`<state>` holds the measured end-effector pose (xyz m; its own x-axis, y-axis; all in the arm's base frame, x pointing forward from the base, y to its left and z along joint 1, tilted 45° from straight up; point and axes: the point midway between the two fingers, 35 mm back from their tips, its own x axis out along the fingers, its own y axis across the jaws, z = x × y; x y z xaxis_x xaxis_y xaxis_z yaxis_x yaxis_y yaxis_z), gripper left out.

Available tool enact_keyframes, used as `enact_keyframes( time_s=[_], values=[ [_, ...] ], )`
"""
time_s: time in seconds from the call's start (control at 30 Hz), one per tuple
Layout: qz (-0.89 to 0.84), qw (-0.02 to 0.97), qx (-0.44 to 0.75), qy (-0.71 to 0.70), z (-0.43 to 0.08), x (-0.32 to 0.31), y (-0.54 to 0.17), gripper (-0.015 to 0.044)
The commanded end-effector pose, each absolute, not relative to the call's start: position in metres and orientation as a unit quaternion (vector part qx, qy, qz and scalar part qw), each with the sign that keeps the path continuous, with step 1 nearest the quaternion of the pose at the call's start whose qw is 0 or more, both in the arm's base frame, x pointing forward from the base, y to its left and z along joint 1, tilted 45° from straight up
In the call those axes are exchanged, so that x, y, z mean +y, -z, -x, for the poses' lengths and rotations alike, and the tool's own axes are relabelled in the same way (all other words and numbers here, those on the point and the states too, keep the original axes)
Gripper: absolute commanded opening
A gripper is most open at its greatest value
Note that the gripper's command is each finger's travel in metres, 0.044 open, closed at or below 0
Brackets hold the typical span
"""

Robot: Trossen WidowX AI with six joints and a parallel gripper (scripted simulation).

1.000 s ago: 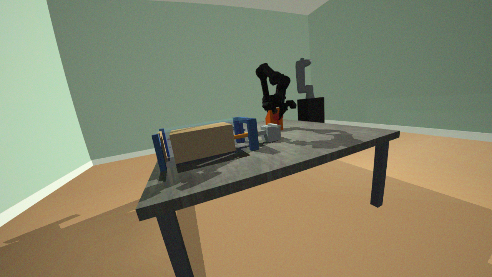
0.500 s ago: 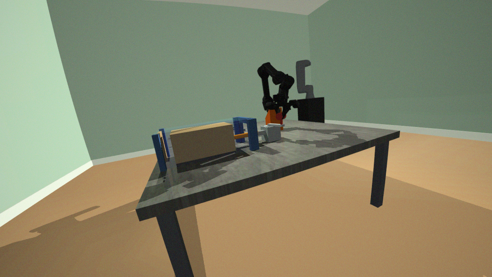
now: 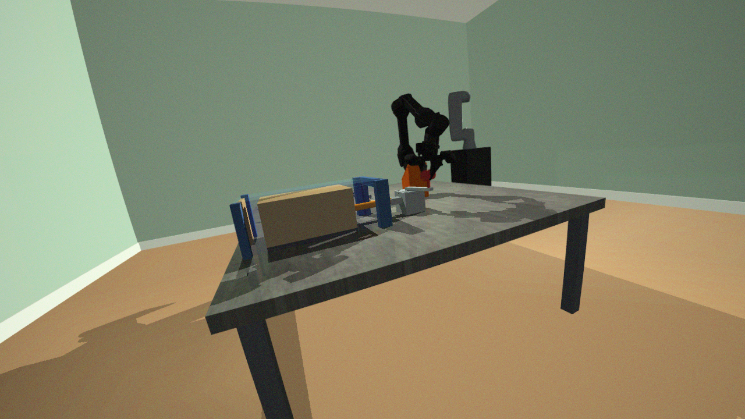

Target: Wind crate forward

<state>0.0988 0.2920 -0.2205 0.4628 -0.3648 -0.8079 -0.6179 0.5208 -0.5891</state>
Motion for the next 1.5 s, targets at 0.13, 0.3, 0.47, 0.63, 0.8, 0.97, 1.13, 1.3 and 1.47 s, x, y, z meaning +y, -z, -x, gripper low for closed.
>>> enact_keyframes(
  time_s=[0.13, 0.3, 0.47, 0.63, 0.8, 0.97, 1.13, 1.3, 1.47],
  values=[
    [0.486, 0.696, 0.520, -0.091, -0.082, 0.281, 0.218, 0.0000],
    [0.486, 0.696, 0.520, -0.091, -0.078, 0.278, 0.216, 0.0000],
    [0.487, 0.696, 0.520, -0.091, -0.073, 0.274, 0.214, 0.0000],
    [0.487, 0.696, 0.520, -0.091, -0.070, 0.271, 0.212, 0.0000],
    [0.487, 0.696, 0.520, -0.091, -0.066, 0.268, 0.209, 0.0000],
    [0.487, 0.695, 0.521, -0.091, -0.063, 0.264, 0.207, 0.0000],
    [0.487, 0.695, 0.521, -0.091, -0.059, 0.260, 0.204, 0.0000],
    [0.487, 0.695, 0.521, -0.091, -0.057, 0.257, 0.201, 0.0000],
    [0.487, 0.695, 0.521, -0.091, -0.054, 0.253, 0.198, 0.0000]
  ],
)
